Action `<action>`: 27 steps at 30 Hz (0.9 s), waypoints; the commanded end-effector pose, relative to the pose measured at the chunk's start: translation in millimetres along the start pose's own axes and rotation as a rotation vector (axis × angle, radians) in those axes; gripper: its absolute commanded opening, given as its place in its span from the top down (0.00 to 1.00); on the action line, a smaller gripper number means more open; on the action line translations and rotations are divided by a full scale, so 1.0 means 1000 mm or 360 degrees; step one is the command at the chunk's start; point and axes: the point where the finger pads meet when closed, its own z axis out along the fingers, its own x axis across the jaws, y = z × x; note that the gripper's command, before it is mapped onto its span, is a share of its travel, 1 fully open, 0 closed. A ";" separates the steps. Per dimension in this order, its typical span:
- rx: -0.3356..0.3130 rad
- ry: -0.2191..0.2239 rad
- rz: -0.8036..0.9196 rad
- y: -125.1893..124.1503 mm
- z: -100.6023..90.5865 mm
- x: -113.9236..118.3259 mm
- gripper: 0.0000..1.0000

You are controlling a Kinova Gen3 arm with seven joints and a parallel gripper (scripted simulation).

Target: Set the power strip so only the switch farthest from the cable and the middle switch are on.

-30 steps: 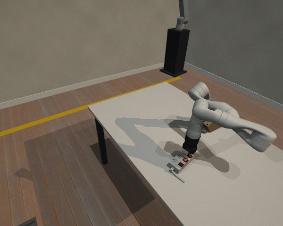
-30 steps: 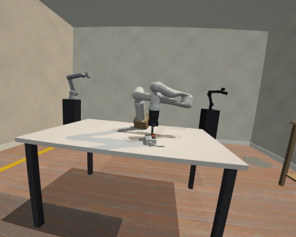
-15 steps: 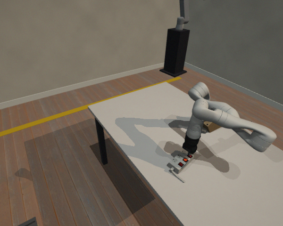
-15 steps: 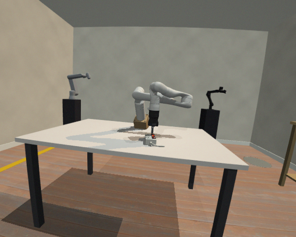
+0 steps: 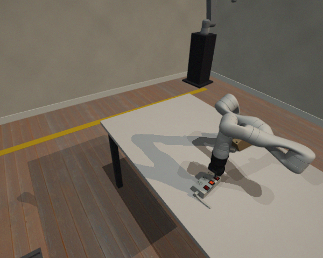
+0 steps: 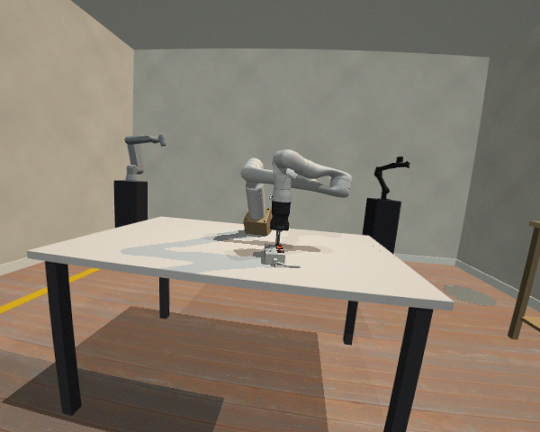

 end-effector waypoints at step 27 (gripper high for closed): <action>-0.0001 0.0000 0.0000 0.000 0.006 0.000 1.00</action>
